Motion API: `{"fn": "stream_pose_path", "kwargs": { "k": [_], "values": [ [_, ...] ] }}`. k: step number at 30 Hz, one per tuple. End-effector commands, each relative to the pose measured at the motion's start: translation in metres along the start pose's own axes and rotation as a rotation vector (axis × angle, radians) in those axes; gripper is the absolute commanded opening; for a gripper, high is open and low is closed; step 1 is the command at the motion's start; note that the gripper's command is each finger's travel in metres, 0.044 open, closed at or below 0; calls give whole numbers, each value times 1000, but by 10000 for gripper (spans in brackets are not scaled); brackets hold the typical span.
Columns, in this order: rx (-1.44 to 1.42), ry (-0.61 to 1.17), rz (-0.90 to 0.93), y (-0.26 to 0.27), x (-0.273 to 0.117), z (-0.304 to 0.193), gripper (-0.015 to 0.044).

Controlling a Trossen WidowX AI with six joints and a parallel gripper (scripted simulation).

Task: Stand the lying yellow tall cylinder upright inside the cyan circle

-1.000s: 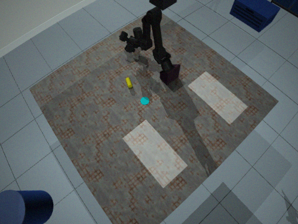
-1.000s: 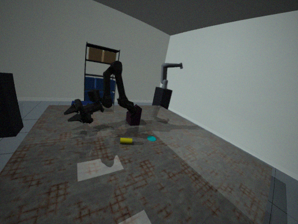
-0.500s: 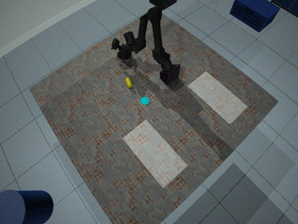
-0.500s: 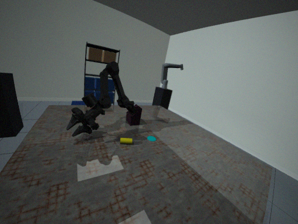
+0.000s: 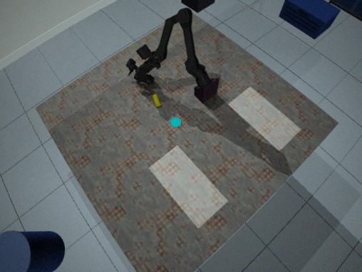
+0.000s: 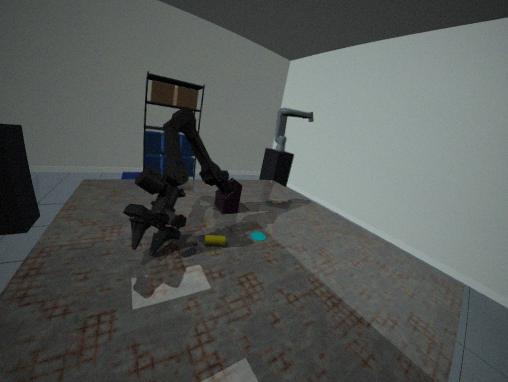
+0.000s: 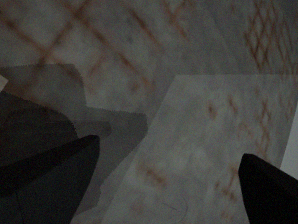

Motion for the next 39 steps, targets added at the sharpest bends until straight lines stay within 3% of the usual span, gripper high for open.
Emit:
{"fn": "stream_pose_path", "kwargs": {
  "k": [1, 17, 39],
  "values": [
    [52, -57, 58, -3, 4, 20, 309],
    [90, -245, 428, 10, -10, 107, 309],
    [-161, -263, 817, 15, -85, 175, 309]
  ]
}}
Point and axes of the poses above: the point midway between the two fingers, 35 mm back from their tips, its own x axis out along the fingers, its own y axis across the jaws, z = x × y, the point moved 4 cm from there along -x, back along the fingers, and after that the axes turned 9 degrees about -x, right-handed, at the moved point
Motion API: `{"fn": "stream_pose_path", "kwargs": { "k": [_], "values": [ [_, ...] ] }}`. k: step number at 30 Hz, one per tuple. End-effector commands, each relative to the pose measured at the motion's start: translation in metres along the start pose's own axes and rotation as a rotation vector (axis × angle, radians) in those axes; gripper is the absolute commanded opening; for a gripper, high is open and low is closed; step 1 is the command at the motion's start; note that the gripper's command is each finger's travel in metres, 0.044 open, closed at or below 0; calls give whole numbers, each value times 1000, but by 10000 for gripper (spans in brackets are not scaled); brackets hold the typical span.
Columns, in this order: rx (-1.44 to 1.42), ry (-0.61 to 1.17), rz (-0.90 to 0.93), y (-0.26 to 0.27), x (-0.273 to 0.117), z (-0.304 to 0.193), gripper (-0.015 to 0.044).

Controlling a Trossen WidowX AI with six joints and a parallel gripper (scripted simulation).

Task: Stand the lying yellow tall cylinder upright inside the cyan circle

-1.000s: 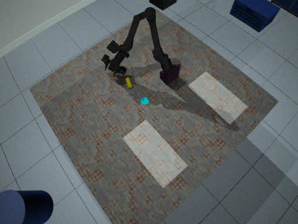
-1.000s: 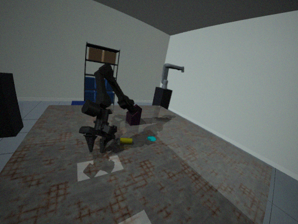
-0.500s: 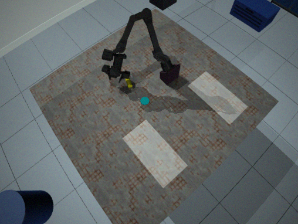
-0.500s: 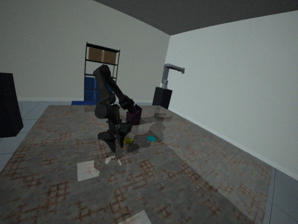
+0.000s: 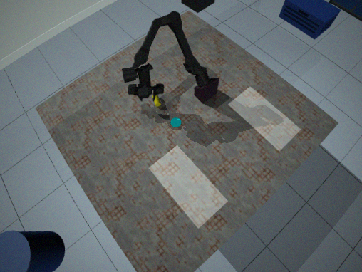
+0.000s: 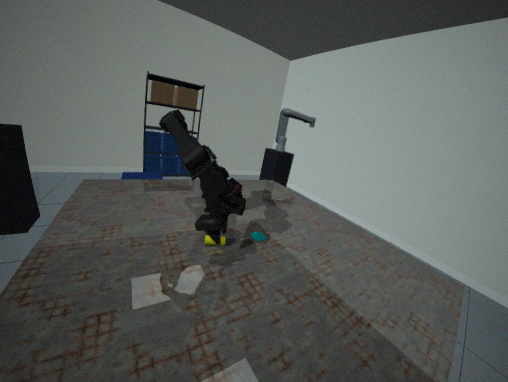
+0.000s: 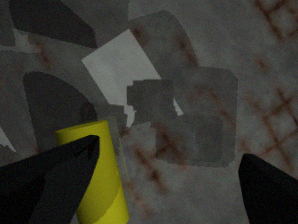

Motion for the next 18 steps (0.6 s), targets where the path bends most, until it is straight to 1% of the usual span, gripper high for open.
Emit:
{"fn": "stream_pose_path", "kwargs": {
  "k": [1, 10, 18],
  "values": [
    [-38, 32, 42, 5, -10, 9, 309],
    [-179, 145, 128, 24, -39, 28, 309],
    [-300, 248, 150, 34, -64, 37, 309]
  ]
}}
Point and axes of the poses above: the point midway between the two fingers, 35 mm back from their tips, its own x axis out along the fingers, its own y axis across the jaws, z = x × y, the point moved 4 cm from there along -x, back along the fingers, and after that the axes turned 9 degrees about -x, right-handed, at the moved point
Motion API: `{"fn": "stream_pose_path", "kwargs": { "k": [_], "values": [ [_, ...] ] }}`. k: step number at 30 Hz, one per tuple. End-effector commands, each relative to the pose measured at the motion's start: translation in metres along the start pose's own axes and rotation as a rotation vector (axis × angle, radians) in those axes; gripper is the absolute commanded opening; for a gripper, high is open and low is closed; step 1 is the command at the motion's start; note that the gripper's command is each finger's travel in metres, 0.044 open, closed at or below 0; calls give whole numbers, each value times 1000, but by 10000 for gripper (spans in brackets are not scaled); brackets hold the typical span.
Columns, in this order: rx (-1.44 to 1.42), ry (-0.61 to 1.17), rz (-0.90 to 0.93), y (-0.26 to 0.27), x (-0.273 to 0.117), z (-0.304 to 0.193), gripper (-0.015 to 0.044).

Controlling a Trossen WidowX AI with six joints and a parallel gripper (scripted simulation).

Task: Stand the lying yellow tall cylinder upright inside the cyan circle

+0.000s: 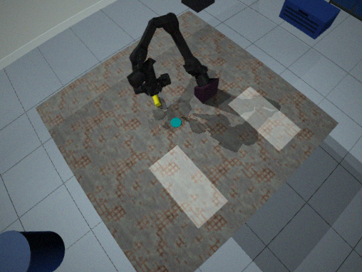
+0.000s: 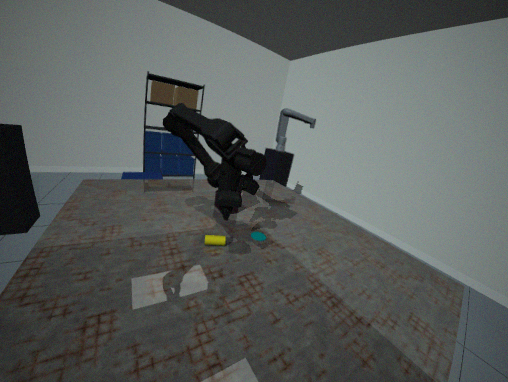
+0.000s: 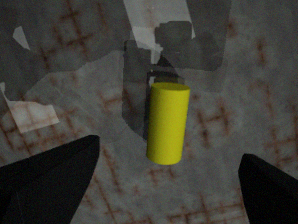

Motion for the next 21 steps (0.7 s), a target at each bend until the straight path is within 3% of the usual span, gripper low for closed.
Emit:
{"fn": "stream_pose_path", "kwargs": {
  "k": [1, 4, 14, 17, 21],
  "values": [
    [-25, 34, -1, 2, -8, 1, 309],
    [-27, 33, -1, 1, -2, 1, 309],
    [-26, 37, -3, 1, 95, -3, 309],
    [-26, 39, -3, 2, 101, -4, 309],
    [-26, 39, -3, 2, 101, -4, 204]
  ]
}}
Point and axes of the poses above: the point midway between the two fingers, 35 mm back from their tips, its own x axis out along the fingers, its own y axis across the jaws, z = x × y, the point moved 4 cm from there along -x, back along the fingers, and after that the axes turned 9 degrees about -x, right-handed, at the moved point
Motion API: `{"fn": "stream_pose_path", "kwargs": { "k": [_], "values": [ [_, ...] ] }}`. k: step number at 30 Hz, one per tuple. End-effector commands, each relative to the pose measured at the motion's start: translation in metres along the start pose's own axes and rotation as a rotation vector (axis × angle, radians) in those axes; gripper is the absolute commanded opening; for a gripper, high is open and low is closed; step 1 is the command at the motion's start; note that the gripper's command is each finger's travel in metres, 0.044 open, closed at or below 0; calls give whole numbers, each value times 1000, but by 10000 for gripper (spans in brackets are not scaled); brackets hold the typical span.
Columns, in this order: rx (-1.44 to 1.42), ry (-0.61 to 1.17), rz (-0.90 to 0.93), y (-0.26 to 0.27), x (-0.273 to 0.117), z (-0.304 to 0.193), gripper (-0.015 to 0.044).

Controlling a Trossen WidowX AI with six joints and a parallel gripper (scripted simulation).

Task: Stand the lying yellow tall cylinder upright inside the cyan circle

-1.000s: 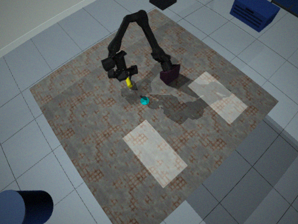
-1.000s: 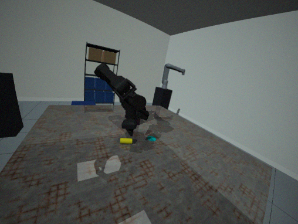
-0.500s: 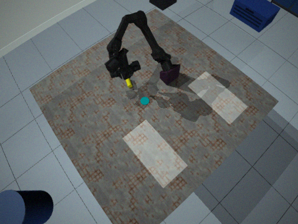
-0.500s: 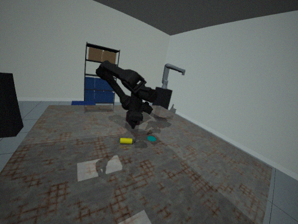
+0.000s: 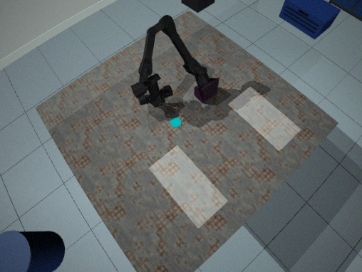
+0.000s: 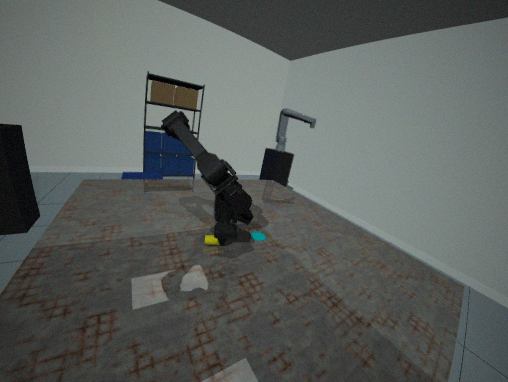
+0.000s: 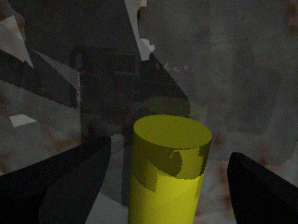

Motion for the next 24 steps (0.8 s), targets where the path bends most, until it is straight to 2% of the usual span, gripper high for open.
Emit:
{"fn": "stream_pose_path", "kwargs": {
  "k": [1, 4, 9, 24],
  "values": [
    [-6, 3, -1, 1, 2, 0, 178],
    [-6, 3, -1, 1, 2, 0, 105],
    [-6, 3, -1, 0, 0, 0, 105],
    [-6, -9, 0, -5, -44, 4, 105]
  ]
}}
Point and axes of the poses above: the point midway between the two fingers, 35 mm back from their tips, its own x axis out along the fingers, its own y axis across the jaws, z = x × y, the point moved 4 cm from there along -x, back along the fingers, and after that the axes turned 9 degrees about -x, right-handed, at the moved point
